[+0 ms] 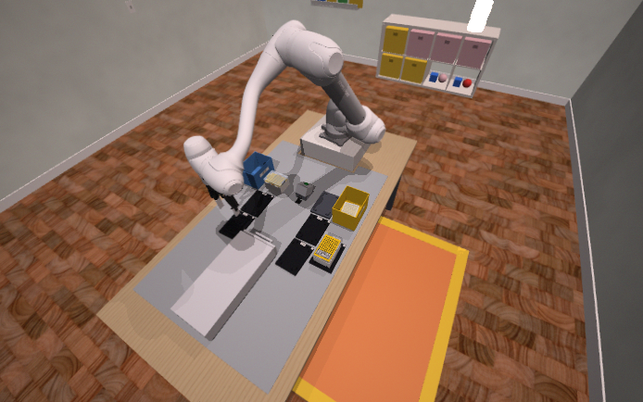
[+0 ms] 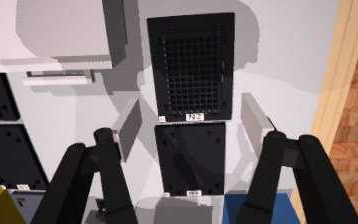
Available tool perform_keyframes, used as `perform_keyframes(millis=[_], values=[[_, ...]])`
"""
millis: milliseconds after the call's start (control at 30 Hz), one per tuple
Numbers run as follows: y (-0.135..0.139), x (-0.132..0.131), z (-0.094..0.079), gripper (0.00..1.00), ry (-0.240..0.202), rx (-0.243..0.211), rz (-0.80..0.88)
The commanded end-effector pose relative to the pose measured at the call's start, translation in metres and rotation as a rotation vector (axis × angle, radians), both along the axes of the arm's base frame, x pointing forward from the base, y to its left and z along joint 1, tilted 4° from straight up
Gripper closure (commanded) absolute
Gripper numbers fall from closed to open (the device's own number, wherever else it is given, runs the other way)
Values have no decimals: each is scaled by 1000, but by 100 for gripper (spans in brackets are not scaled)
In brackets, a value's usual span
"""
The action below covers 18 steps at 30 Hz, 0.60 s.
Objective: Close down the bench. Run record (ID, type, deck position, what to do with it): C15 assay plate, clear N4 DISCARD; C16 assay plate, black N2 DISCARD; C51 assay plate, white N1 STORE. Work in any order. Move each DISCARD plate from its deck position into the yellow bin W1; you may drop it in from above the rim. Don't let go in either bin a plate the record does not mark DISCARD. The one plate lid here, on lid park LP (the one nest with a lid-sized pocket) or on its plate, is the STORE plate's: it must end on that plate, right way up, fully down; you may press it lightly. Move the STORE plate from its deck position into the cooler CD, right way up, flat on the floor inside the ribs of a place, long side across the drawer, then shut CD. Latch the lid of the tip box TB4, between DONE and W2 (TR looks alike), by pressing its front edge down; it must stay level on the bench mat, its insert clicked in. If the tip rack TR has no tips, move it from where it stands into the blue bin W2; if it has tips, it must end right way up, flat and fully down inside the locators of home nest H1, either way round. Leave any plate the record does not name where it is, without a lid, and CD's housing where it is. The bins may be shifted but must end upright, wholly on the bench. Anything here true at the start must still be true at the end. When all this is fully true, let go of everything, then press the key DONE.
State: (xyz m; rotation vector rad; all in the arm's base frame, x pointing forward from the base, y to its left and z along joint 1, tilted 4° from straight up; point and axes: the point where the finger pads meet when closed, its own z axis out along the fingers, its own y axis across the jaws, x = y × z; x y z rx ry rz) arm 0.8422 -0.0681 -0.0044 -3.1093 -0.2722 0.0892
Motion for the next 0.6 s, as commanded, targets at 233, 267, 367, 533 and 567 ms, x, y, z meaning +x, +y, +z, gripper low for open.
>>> perform_keyframes(millis=[233, 267, 367, 533, 567], values=[[-4, -2, -14, 34, 1, -1, -1], [-4, -2, -16, 34, 1, -1, -1], [-4, -2, -20, 34, 1, -1, -1], [-4, -2, -26, 34, 1, -1, -1], [-4, -2, -26, 34, 1, -1, -1]])
